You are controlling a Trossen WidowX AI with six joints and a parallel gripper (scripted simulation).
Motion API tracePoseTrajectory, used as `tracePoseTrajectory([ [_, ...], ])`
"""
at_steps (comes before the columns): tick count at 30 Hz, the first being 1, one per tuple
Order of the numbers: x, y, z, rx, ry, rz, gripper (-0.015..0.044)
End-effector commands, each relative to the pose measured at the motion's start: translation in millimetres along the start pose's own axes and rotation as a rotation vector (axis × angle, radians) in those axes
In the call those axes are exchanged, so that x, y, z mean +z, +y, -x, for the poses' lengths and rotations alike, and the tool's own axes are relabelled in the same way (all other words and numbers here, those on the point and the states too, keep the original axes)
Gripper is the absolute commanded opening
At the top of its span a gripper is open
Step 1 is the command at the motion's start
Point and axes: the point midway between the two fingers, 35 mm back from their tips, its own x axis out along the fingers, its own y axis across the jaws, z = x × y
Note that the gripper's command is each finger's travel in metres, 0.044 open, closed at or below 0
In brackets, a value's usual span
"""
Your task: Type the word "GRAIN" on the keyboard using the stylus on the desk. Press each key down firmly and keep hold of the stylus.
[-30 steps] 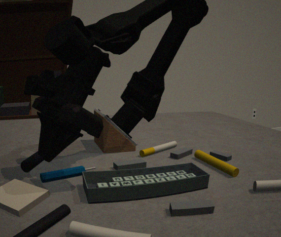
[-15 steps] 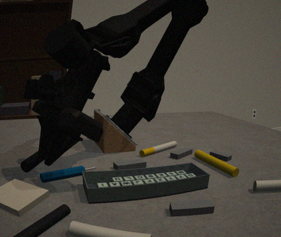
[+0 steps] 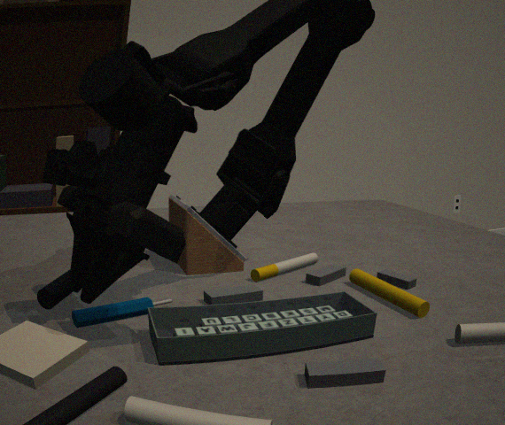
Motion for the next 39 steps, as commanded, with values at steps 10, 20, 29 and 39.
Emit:
tracePoseTrajectory([
  [10,-6,-1,-6,-0.003,0.006,-0.006,0.015],
  [20,-8,-1,-10,-0.003,0.006,-0.006,0.015],
  [29,-10,-1,-13,-0.003,0.006,-0.006,0.015],
  [39,-12,-1,-17,-0.003,0.006,-0.006,0.015],
])
